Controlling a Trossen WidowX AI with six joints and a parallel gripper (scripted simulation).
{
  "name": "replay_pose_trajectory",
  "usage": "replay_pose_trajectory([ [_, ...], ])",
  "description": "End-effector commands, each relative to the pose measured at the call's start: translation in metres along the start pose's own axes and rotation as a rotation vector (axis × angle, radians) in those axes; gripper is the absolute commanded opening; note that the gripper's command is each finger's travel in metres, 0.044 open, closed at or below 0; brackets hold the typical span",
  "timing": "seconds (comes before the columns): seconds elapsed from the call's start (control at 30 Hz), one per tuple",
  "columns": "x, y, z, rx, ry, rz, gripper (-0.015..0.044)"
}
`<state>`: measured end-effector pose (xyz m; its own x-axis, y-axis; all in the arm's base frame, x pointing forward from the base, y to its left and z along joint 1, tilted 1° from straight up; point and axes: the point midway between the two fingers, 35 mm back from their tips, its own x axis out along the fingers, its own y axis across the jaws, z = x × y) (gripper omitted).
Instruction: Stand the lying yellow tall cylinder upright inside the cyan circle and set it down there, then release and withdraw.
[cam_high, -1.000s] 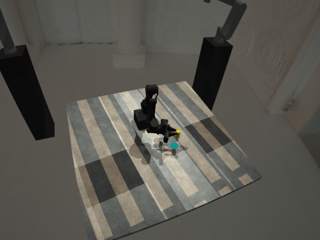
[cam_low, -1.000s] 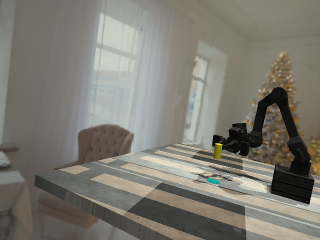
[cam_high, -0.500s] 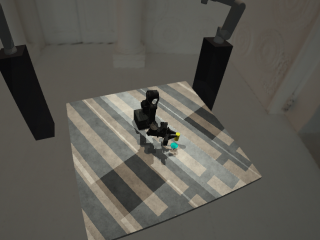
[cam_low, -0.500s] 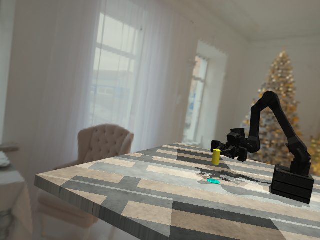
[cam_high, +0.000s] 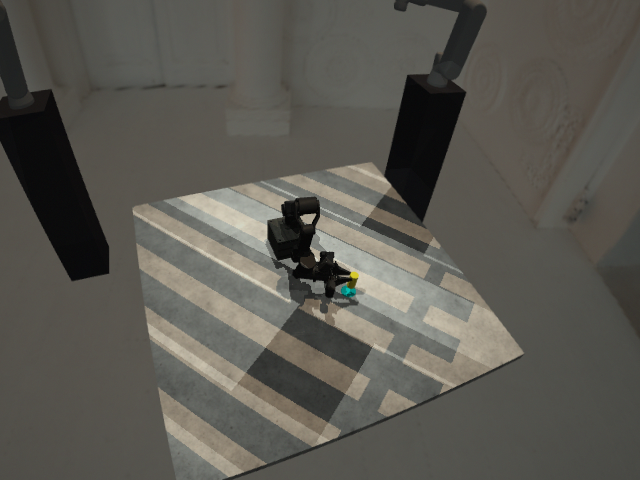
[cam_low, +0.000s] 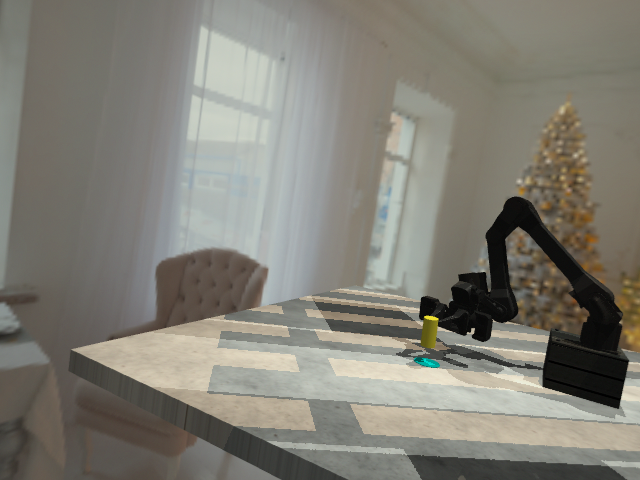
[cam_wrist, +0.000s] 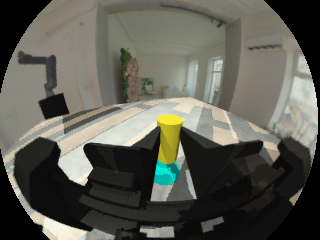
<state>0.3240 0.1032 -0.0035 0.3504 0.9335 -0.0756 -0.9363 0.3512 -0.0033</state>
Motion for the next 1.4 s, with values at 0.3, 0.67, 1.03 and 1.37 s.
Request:
replay_pose_trajectory([
  [0.3, 0.0, 0.002, -0.032, -0.004, 0.004, 0.004, 0.0105],
  [0.67, -0.001, 0.002, -0.038, -0.004, 0.005, 0.005, 0.0105],
  [1.03, -0.001, 0.002, -0.038, -0.004, 0.005, 0.005, 0.0341],
  [1.37, -0.001, 0.0, -0.025, -0.004, 0.004, 0.004, 0.04],
])
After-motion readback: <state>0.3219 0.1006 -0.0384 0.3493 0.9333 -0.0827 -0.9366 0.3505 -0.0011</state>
